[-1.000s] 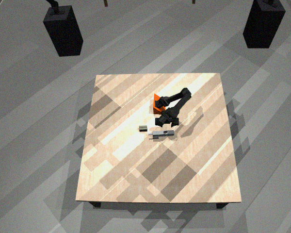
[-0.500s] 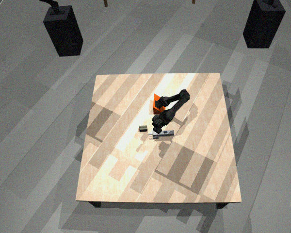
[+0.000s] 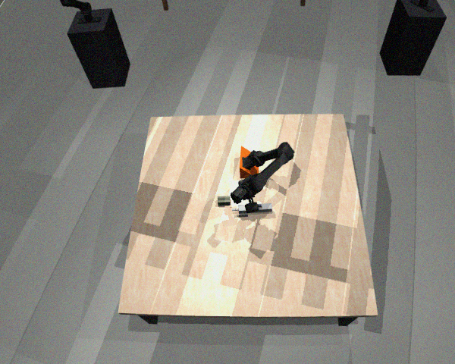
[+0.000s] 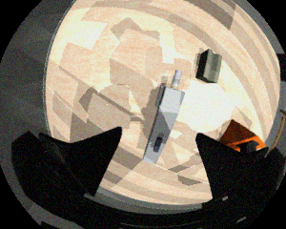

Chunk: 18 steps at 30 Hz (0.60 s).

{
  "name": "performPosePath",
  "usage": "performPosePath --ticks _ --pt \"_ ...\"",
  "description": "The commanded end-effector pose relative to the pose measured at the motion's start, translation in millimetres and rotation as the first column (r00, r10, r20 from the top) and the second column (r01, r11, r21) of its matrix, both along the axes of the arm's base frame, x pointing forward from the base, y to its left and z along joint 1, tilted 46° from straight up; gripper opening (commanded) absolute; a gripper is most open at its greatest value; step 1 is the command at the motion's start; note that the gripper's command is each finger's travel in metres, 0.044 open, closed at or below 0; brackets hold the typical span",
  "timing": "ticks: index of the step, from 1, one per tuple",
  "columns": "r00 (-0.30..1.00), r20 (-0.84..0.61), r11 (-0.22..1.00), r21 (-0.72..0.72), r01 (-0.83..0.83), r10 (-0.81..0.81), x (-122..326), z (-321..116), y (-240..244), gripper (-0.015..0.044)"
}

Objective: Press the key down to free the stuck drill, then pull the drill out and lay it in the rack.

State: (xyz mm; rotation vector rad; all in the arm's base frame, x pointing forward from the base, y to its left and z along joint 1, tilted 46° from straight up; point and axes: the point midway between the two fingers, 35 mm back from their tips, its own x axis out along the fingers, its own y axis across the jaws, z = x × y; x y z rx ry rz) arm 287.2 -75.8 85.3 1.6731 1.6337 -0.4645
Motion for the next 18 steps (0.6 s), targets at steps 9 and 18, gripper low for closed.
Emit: performPosePath --ticks 9,18 --pt "0.274 0.595 0.609 -0.481 -0.631 0.755 -0.7 -58.3 -14.5 0.0440" --pt "-0.266 0.546 0.316 -0.746 -0.587 0.794 -1.1 -78.0 -18.1 0.0440"
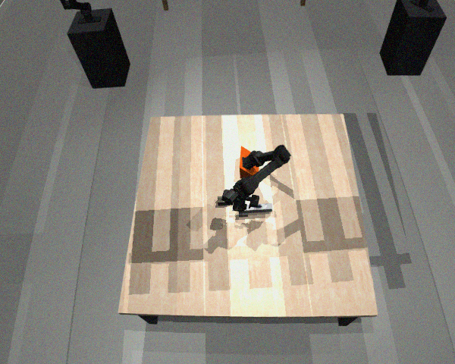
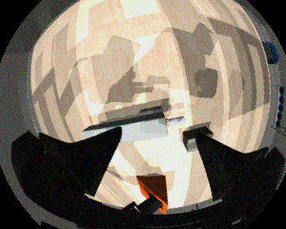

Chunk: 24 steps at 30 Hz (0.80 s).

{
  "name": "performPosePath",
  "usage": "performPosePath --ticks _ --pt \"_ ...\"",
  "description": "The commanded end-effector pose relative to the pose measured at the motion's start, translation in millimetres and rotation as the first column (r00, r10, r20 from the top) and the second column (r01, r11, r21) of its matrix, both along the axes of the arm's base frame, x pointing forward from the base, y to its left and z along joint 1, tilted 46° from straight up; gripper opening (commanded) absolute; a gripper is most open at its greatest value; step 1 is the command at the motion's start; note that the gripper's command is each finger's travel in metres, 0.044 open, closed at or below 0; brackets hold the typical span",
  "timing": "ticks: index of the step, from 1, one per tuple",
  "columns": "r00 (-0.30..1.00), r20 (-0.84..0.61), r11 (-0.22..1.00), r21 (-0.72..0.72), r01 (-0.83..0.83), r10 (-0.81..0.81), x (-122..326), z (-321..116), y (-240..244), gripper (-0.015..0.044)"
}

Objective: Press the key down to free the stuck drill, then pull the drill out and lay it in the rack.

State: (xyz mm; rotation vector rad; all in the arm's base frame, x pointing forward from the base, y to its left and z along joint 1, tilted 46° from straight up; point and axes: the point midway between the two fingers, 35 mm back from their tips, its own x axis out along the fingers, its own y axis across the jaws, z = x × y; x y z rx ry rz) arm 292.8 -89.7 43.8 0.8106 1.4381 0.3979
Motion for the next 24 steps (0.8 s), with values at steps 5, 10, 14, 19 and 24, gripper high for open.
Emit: performPosePath --ticks 5,10,14,19,24 --pt "0.493 0.537 0.715 -0.359 -0.600 0.684 -5.7 -45.2 -6.2 0.0440" --pt "0.211 0.594 0.564 -0.505 -0.653 0.776 -6.0 -56.6 -6.0 0.0440" --pt "-0.028 0.600 0.441 -0.618 -0.650 0.799 -7.1 -66.0 -4.1 0.0440" --pt "-0.264 0.567 0.323 -0.727 -0.605 0.780 -8.3 -74.2 -2.3 0.0440" --pt "-0.266 0.566 0.322 -0.728 -0.605 0.780 -8.3 -74.3 -2.2 0.0440"
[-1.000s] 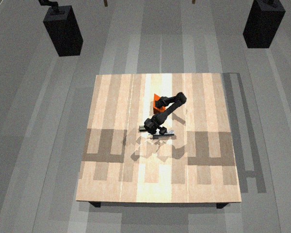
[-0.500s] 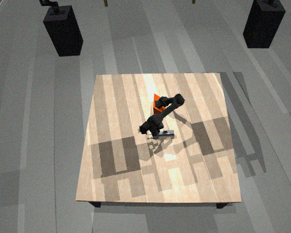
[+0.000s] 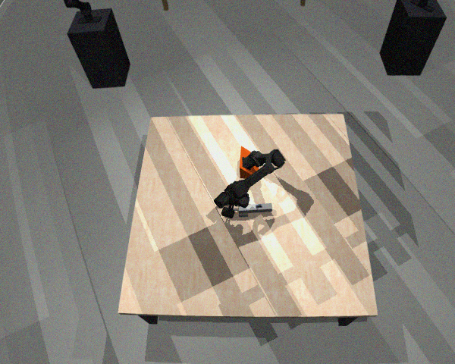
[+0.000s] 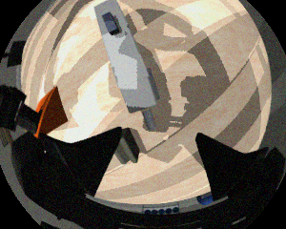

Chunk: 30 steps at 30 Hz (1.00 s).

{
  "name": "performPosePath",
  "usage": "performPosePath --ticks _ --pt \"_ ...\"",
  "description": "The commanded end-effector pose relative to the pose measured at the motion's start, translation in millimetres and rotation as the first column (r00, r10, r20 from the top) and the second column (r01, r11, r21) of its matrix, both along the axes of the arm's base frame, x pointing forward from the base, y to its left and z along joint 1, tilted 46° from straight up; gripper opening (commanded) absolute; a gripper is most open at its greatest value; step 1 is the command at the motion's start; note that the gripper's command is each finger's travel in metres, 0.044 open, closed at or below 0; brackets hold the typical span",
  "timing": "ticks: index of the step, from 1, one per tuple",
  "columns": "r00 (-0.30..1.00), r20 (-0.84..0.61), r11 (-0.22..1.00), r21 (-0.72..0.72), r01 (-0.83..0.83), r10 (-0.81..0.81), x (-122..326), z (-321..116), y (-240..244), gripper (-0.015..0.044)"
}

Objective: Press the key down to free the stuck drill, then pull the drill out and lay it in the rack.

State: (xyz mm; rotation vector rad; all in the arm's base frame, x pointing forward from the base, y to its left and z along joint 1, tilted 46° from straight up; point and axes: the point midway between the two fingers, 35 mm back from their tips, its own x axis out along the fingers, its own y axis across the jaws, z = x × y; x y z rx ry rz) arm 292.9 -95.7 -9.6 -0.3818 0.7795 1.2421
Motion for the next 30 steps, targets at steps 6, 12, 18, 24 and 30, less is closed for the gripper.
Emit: performPosePath --ticks 6,12,18,24,30 --pt "0.928 0.238 0.958 -0.063 -0.281 0.288 -8.4 -21.0 3.7 0.0440" --pt "0.928 0.238 0.958 -0.063 -0.281 0.288 -8.4 -21.0 3.7 0.0440" --pt "0.928 0.238 0.958 -0.063 -0.281 0.288 -8.3 -21.4 4.4 0.0440" --pt "0.928 0.237 0.958 -0.063 -0.281 0.288 -7.1 -25.5 11.2 0.0440" --pt "0.928 0.237 0.958 -0.063 -0.281 0.288 -6.0 -30.4 19.6 0.0440"
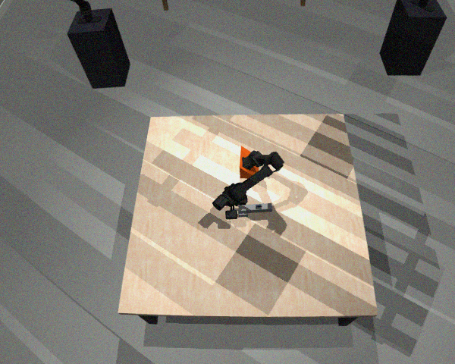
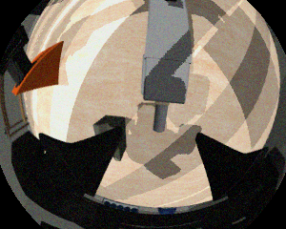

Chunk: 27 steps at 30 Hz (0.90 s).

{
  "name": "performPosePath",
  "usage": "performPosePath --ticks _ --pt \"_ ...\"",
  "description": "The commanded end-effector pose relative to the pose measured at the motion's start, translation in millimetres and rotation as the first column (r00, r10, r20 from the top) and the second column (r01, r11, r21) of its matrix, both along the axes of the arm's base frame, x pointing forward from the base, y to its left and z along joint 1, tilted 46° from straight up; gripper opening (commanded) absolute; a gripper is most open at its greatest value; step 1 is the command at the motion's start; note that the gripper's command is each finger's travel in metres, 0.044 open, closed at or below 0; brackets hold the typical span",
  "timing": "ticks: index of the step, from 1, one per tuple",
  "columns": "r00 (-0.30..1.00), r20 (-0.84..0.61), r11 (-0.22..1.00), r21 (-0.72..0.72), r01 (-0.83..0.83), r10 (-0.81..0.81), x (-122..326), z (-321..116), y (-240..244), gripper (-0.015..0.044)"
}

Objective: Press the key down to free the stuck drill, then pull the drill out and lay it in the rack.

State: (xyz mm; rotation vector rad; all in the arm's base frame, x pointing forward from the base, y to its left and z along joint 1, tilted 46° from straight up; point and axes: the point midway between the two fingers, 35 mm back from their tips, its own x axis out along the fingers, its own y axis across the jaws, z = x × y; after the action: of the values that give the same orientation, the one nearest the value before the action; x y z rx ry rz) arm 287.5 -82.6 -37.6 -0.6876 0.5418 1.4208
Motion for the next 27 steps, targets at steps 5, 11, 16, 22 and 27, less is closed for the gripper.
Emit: performPosePath --ticks 5,11,16,22,27 --pt "1.000 -0.006 1.000 0.007 0.002 -0.002 0.1 -6.4 13.5 0.0440" --pt "1.000 -0.006 1.000 0.008 0.002 -0.002 0.6 -11.0 22.0 0.0440" --pt "1.000 -0.006 1.000 0.009 0.002 -0.002 0.7 -14.6 29.1 0.0440" --pt "1.000 -0.006 1.000 0.010 0.002 -0.001 0.6 -18.4 36.7 0.0440" --pt "1.000 0.000 1.000 0.004 -0.002 0.002 1.8 -17.6 33.4 0.0361"
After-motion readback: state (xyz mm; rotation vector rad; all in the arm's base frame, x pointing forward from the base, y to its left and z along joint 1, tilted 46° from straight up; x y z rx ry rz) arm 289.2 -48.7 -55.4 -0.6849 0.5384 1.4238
